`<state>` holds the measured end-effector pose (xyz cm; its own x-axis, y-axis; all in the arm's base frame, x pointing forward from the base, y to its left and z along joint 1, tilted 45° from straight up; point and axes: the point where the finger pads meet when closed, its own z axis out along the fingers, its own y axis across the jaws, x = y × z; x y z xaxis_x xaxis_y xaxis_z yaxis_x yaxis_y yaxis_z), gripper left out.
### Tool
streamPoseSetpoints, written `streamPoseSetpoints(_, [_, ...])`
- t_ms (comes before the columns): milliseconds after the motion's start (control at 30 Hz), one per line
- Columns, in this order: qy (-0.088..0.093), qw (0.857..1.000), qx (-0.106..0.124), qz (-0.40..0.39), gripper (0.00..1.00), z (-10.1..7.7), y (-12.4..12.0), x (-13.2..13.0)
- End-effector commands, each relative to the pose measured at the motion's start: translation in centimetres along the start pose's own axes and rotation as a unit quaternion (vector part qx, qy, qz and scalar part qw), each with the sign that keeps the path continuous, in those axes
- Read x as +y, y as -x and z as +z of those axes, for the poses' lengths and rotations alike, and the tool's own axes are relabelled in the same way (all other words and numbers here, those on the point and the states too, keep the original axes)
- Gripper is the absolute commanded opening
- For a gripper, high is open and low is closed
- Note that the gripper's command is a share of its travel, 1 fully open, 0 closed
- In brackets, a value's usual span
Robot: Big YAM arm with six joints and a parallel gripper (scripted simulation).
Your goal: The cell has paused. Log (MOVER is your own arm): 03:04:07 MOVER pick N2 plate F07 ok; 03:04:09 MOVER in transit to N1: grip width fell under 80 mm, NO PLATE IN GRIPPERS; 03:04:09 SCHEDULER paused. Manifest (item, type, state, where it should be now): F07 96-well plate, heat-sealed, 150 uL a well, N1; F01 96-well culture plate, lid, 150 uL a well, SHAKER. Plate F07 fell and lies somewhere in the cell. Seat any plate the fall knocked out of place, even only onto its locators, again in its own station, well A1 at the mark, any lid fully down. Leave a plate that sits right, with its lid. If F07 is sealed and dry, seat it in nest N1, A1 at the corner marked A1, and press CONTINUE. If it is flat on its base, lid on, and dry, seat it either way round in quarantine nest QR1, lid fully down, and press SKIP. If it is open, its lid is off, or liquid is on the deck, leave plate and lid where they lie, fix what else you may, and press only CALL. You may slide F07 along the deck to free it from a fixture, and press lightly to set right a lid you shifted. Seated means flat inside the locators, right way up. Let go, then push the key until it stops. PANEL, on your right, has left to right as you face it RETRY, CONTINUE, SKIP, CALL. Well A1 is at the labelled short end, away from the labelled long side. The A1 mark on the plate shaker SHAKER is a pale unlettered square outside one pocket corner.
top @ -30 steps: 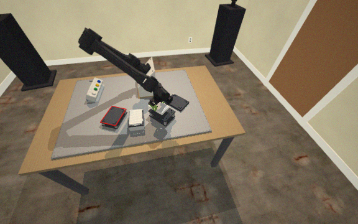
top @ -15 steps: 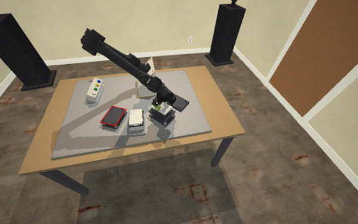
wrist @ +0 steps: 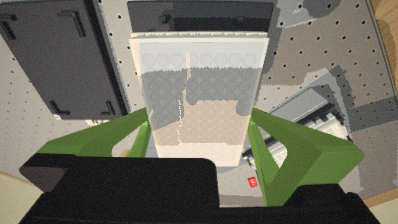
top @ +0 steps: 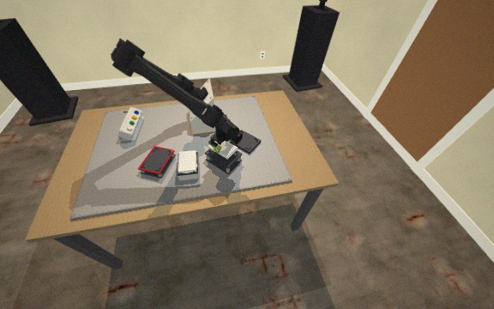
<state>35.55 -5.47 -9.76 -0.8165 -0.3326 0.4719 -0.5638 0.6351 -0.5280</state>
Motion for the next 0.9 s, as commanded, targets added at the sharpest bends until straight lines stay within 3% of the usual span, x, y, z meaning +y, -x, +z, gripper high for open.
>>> streamPoseSetpoints(0, [-0.001, 1.0, -0.009, 0.02, 0.0, -0.4, 1.6, -1.0])
streamPoseSetpoints(267, [-0.004, 1.0, -0.013, 0.012, 0.0, -0.8, 1.2, -0.7])
streamPoseSetpoints(467, [0.001, 1.0, -0.002, 0.008, 0.0, 1.0, 0.6, -0.4])
streamPoseSetpoints(867, [0.001, 1.0, 0.0, 0.006, 0.0, 2.1, 0.4, -0.3])
